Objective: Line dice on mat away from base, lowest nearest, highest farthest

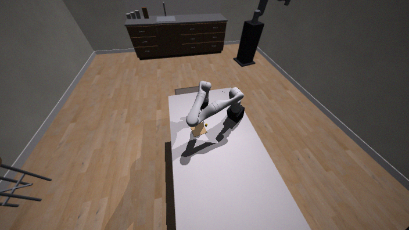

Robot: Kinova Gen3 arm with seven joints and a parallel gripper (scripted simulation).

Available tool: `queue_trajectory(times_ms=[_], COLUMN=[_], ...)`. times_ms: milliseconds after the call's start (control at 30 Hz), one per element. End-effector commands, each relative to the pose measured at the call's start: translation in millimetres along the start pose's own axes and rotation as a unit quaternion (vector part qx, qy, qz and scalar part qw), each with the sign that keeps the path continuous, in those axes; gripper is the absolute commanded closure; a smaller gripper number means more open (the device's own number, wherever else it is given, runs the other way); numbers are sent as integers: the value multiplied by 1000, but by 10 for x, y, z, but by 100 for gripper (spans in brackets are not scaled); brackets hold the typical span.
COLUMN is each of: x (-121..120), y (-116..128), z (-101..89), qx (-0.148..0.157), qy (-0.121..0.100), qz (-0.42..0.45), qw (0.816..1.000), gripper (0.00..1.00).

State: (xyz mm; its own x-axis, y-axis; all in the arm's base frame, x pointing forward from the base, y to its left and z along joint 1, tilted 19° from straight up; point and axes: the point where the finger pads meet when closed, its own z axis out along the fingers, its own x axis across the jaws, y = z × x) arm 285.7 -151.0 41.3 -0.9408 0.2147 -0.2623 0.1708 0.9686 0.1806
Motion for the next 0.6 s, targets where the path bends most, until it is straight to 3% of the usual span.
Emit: queue_trajectory(times_ms=[0, 567], x=[-5, -5], y=[1, 1], z=[-4, 12], qx=[0, 0], qy=[-1, -1], qz=[0, 0], qw=[1000, 1000], gripper=[0, 0])
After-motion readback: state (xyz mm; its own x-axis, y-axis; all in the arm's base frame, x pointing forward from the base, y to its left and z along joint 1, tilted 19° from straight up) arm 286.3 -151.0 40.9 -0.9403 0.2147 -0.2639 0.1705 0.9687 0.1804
